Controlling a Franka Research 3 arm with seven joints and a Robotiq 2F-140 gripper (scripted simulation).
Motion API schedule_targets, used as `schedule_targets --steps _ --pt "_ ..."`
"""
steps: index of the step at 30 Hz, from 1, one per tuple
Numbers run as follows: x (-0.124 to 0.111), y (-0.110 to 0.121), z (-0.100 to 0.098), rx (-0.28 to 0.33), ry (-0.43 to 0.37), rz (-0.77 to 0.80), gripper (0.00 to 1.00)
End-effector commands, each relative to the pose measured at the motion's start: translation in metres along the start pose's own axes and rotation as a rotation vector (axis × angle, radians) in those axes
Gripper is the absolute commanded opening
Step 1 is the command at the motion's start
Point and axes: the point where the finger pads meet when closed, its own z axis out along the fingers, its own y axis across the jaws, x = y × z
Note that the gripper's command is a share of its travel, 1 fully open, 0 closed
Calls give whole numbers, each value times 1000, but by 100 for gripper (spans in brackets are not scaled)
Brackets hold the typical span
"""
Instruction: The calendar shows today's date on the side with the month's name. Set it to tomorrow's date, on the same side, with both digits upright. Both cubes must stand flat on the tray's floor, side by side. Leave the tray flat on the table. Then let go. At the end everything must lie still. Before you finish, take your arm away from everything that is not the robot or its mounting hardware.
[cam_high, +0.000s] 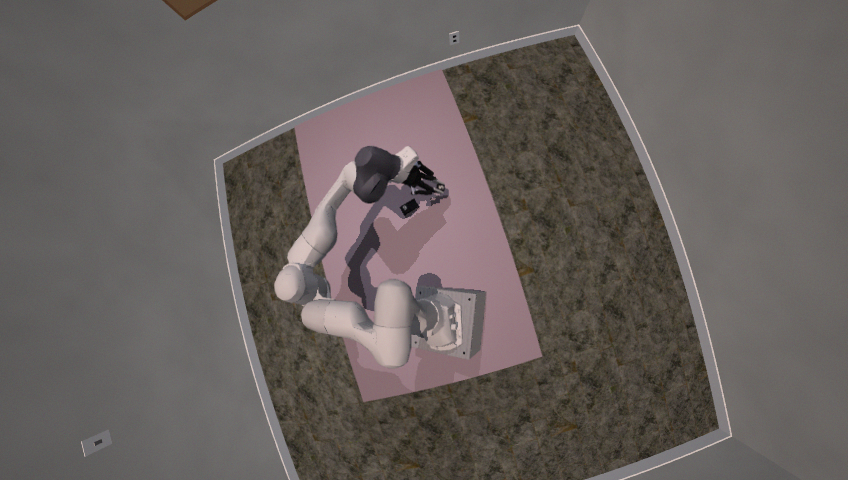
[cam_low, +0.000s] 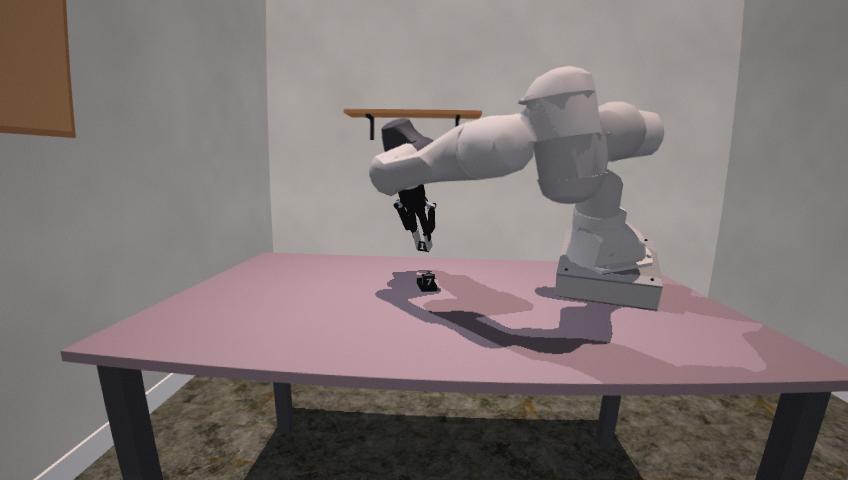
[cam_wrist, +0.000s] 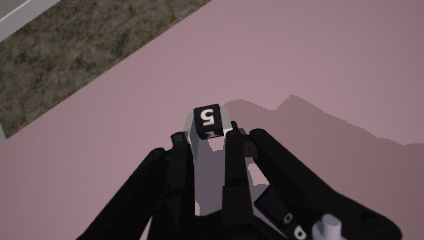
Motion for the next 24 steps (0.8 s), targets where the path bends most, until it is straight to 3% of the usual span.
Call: schedule_targets --steps 1,5,7,11,17,22,24 --pt "0 -1 0 0 -39 -68 16" --pt "2 0 2 -10 -159 -68 16" --pt "2 0 2 -10 -159 -68 16" --pt "3 -2 0 -3 -264 -68 16" --pt "7 -1 1 -6 -283 -68 16" --pt "9 0 5 -20 -420 -67 16" --pt "9 0 5 -20 -420 -67 16"
